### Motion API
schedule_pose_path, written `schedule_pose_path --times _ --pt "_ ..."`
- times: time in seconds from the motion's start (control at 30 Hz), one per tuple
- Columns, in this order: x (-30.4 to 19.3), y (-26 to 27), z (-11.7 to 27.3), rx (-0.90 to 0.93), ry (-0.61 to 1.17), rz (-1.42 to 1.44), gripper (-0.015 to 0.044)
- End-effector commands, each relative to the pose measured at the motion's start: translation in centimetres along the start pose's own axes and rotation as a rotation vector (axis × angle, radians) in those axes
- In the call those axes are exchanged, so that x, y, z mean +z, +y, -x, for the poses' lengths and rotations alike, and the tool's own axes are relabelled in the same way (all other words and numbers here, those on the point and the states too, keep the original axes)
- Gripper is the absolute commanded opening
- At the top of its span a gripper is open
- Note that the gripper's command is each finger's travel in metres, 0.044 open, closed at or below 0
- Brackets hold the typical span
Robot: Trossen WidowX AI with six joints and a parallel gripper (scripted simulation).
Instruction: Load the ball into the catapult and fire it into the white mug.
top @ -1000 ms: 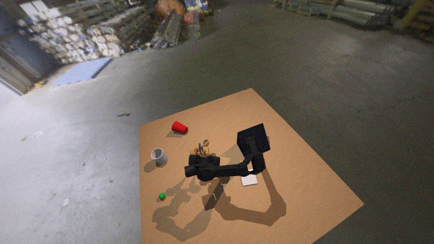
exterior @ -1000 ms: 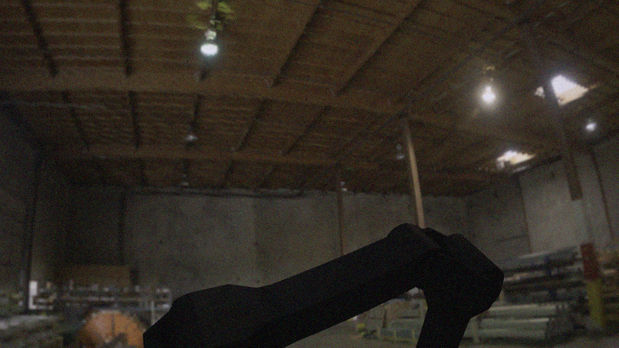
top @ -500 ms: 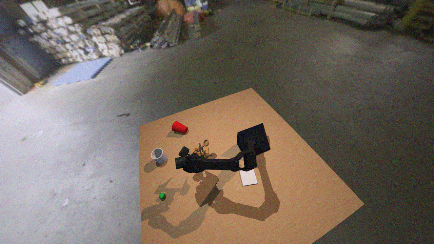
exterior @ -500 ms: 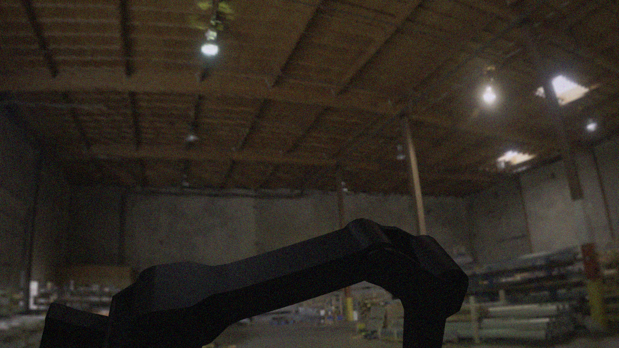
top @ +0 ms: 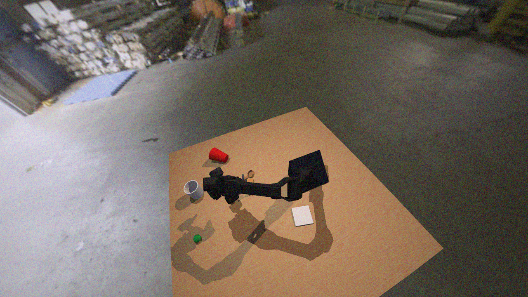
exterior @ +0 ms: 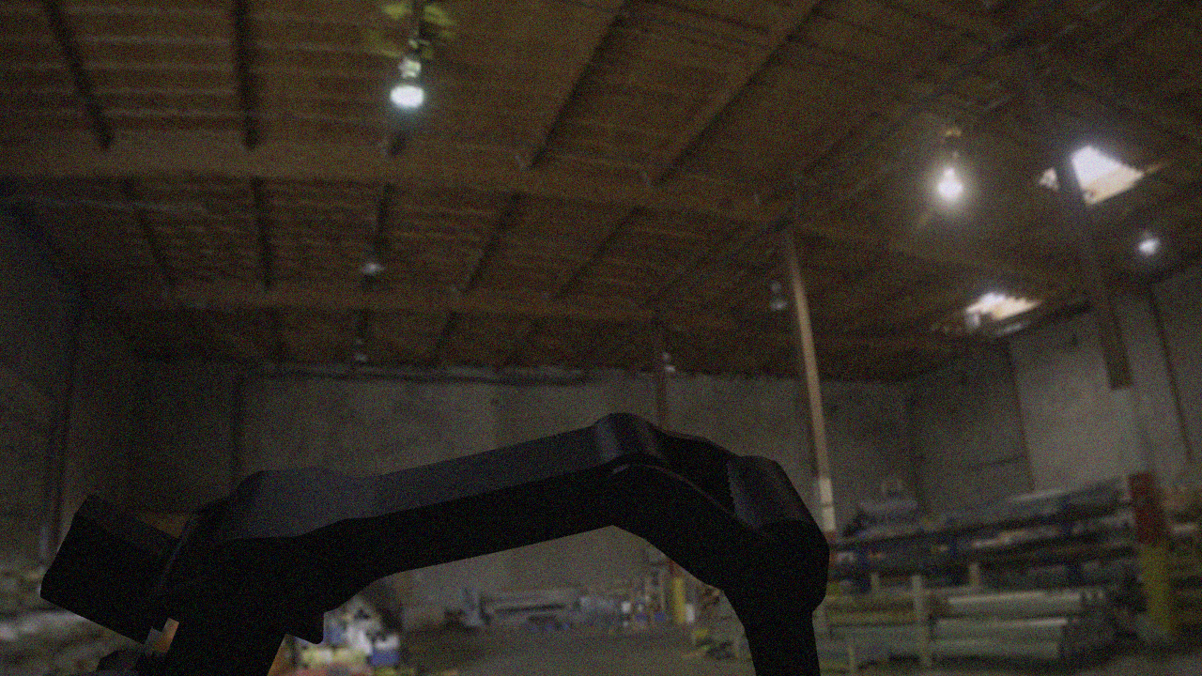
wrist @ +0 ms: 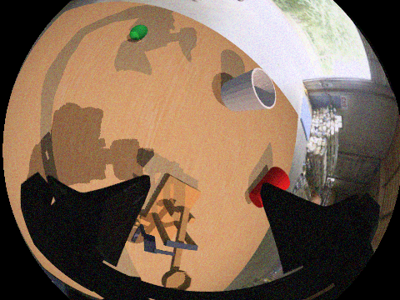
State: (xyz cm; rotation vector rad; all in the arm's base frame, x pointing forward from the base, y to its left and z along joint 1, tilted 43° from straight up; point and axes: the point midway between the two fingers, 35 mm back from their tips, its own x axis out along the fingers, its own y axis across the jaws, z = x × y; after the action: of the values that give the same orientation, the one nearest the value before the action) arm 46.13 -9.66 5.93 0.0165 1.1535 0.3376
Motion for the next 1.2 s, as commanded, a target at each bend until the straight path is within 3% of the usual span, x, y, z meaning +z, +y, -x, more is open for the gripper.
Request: schedule_pose_path --times 0.0,0.77,1.17 --pt "0.7 -1.9 -0.4 0.016 -0.06 -0.128 0.044" --pt "4.0 -13.2 0.9 0.183 -0.411 -0.758 0.044" --pt "4.1 -13.5 0.9 0.192 -0.421 -0.775 0.044"
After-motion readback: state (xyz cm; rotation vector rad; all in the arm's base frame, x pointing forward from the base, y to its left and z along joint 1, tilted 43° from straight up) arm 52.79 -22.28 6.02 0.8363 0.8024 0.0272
